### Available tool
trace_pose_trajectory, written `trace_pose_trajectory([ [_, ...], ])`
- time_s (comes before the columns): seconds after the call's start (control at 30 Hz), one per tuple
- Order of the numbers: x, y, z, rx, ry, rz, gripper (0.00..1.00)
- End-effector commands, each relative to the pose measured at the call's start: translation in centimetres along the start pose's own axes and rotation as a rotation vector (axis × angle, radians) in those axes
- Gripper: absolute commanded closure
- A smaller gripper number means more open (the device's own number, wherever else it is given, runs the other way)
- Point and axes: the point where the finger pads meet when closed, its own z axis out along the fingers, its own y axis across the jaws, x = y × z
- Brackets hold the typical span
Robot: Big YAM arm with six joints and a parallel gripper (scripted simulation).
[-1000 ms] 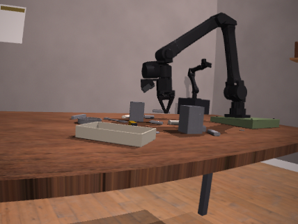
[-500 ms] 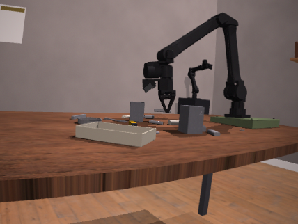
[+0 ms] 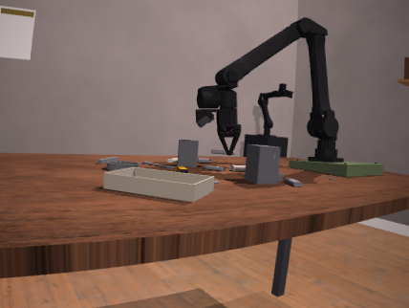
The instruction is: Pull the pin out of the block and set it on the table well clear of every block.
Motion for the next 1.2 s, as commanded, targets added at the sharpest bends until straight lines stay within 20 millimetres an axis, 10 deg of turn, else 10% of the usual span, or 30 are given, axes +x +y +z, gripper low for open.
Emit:
trace_pose_trajectory([
  [0.0,-0.52,-0.01,-1.31,-0.012,-0.042,-0.013,1.00],
  [1.17,-0.45,-0.69,-0.56,-0.012,-0.041,-0.011,1.00],
])
